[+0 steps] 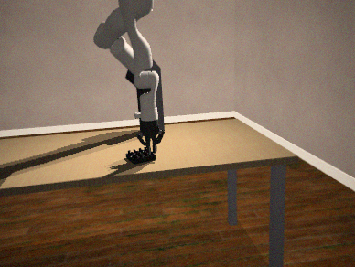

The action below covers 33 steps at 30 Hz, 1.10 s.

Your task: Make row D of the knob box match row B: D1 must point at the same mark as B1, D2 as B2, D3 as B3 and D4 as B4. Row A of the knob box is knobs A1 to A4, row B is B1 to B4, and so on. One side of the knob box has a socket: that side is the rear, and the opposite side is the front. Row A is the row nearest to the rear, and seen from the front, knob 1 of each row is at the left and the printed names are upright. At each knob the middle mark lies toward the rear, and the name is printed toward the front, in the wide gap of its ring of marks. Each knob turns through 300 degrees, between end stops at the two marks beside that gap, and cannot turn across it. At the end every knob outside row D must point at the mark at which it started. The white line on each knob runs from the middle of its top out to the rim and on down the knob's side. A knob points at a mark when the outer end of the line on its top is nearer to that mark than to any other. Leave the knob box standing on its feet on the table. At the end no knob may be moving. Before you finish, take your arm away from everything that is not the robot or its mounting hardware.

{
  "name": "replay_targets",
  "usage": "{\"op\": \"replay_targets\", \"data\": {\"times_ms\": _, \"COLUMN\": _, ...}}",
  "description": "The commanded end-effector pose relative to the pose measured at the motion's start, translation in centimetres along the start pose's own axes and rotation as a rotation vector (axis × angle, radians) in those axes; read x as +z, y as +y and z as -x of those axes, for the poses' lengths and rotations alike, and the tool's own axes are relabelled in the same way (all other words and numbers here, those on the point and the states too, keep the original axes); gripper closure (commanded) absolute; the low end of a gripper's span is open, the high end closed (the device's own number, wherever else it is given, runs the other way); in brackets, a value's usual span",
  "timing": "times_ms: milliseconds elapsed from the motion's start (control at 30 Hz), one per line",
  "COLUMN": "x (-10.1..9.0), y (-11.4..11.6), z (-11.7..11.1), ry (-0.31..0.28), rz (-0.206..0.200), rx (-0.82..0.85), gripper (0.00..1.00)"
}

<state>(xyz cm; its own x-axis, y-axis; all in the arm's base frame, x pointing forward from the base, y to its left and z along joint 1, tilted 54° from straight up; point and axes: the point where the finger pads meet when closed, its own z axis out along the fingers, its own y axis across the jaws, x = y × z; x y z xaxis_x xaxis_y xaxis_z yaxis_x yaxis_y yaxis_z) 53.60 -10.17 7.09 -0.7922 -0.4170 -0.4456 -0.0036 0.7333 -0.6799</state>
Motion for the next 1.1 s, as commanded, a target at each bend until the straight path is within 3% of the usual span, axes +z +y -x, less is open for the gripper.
{"op": "replay_targets", "data": {"times_ms": 0, "x": -0.04, "y": 0.03, "z": 0.04, "ry": -0.001, "rz": 0.001, "rx": 0.0, "gripper": 0.81}}
{"op": "replay_targets", "data": {"times_ms": 700, "x": -0.04, "y": 0.03, "z": 0.04, "ry": -0.001, "rz": 0.001, "rx": 0.0, "gripper": 0.81}}
{"op": "replay_targets", "data": {"times_ms": 733, "x": -0.04, "y": 0.03, "z": 0.04, "ry": -0.001, "rz": 0.001, "rx": 0.0, "gripper": 0.92}}
{"op": "replay_targets", "data": {"times_ms": 1067, "x": -0.04, "y": 0.03, "z": 0.04, "ry": -0.001, "rz": 0.001, "rx": 0.0, "gripper": 0.92}}
